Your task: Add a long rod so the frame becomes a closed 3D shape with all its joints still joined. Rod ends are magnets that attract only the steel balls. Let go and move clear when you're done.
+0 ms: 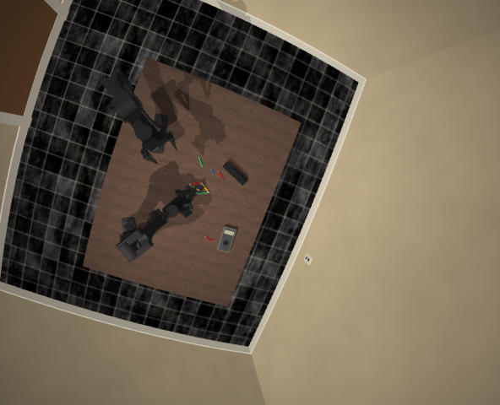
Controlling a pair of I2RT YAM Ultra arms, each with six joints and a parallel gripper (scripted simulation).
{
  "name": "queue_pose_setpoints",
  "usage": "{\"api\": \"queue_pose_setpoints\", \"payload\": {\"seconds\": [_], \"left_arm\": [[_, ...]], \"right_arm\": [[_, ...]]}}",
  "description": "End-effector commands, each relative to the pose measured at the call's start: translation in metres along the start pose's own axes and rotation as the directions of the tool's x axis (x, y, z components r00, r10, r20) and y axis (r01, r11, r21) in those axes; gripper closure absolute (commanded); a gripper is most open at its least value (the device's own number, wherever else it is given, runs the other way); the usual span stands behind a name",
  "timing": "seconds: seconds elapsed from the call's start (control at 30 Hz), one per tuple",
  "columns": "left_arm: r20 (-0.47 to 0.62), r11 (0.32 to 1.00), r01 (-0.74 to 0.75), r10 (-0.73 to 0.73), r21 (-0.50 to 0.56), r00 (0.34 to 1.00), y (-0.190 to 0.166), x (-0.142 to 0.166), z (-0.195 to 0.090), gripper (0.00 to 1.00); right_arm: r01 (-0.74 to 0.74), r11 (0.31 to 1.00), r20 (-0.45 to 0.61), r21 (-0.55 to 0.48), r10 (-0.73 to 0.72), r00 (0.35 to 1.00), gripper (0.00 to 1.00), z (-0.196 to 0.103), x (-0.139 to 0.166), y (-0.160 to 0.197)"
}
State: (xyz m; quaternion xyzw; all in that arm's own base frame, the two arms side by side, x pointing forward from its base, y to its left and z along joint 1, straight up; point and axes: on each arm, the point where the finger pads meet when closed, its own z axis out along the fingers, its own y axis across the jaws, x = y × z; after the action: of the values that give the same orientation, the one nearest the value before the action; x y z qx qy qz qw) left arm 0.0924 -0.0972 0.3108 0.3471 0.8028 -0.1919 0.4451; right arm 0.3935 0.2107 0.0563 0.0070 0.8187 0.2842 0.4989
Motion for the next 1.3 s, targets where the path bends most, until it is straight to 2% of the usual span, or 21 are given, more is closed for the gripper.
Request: {"api": "queue_pose_setpoints", "payload": {"seconds": [0.0, 0.33, 0.53, 0.93, 0.97, 1.07, 1.1, 1.2, 1.27], "left_arm": [[0.020, 1.000, 0.002, -0.002, -0.002, 1.000, 0.000, -0.006, -0.005, 0.00], [0.020, 1.000, 0.002, -0.002, -0.002, 1.000, 0.000, -0.006, -0.005, 0.00], [0.020, 1.000, 0.002, -0.002, -0.002, 1.000, 0.000, -0.006, -0.005, 0.00], [0.020, 1.000, 0.002, -0.002, -0.002, 1.000, 0.000, -0.006, -0.005, 0.00], [0.050, 1.000, 0.005, -0.005, -0.008, 0.999, 0.001, -0.014, -0.008, 0.00], [0.042, 0.998, 0.037, -0.035, -0.049, 0.998, 0.009, -0.015, 0.003, 0.00], [0.004, 0.997, 0.047, -0.047, -0.067, 0.999, 0.012, -0.005, 0.008, 0.00], [0.016, 0.991, 0.078, -0.076, -0.109, 0.997, 0.020, -0.008, 0.013, 0.00], [0.006, 0.994, 0.062, -0.061, -0.091, 0.998, 0.017, -0.007, 0.016, 0.00]], "right_arm": [[-0.001, 1.000, 0.002, -0.003, 0.001, 1.000, 1.00, -0.001, 0.005, 0.001], [-0.002, 1.000, -0.018, 0.000, 0.002, 1.000, 1.00, -0.002, 0.020, 0.000], [-0.004, 1.000, 0.009, -0.004, 0.004, 1.000, 1.00, -0.001, 0.028, 0.002], [0.000, 1.000, 0.022, -0.010, 0.000, 1.000, 1.00, 0.001, 0.025, 0.003], [0.000, 1.000, 0.016, -0.005, 0.000, 1.000, 1.00, -0.001, 0.031, 0.002], [0.002, 1.000, 0.025, -0.011, -0.001, 1.000, 1.00, 0.001, 0.027, 0.004], [0.002, 1.000, 0.025, -0.011, -0.001, 1.000, 1.00, 0.001, 0.027, 0.004], [0.002, 1.000, 0.016, -0.006, -0.002, 1.000, 1.00, -0.001, 0.031, 0.002], [0.002, 1.000, 0.015, -0.006, -0.002, 1.000, 1.00, -0.001, 0.031, 0.002]]}}
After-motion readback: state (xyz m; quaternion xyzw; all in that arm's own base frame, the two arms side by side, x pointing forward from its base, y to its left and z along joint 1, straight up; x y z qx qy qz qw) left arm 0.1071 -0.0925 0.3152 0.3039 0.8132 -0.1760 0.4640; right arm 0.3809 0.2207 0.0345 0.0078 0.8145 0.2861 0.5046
